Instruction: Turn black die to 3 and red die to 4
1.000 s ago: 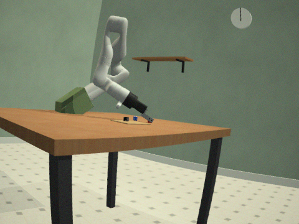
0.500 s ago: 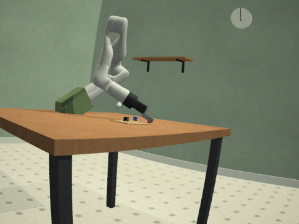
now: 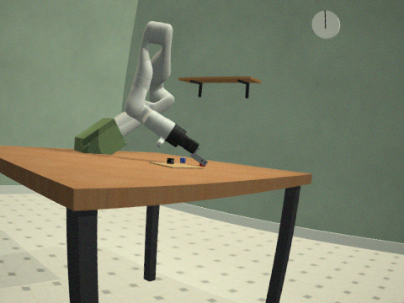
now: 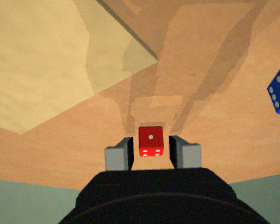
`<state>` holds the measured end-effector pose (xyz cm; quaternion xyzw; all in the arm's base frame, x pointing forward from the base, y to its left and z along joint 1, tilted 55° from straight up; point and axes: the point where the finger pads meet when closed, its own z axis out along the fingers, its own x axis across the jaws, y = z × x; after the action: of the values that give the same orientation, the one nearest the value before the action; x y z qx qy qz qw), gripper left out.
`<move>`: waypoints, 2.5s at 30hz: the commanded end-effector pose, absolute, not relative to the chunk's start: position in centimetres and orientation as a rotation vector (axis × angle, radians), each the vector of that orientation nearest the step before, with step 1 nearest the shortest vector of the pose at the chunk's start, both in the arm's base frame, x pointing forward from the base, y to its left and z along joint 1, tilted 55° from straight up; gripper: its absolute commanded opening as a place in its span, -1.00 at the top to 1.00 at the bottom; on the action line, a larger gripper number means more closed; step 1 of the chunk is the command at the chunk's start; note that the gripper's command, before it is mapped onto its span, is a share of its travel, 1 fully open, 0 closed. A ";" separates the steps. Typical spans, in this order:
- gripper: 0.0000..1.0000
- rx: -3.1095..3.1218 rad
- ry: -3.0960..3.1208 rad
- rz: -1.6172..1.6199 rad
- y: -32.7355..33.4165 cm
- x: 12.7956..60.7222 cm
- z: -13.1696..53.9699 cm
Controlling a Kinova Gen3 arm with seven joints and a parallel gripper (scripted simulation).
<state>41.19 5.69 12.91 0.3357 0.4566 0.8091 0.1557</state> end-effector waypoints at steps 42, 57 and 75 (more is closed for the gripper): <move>-0.40 0.961 1.307 2.316 0.4 37.1 12.7; -0.40 0.961 1.307 2.316 -2.2 36.1 14.6; -0.40 0.969 1.528 2.317 -1.5 35.8 14.2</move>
<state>35.68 -1.47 14.02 0.3366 0.4956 0.7938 0.1048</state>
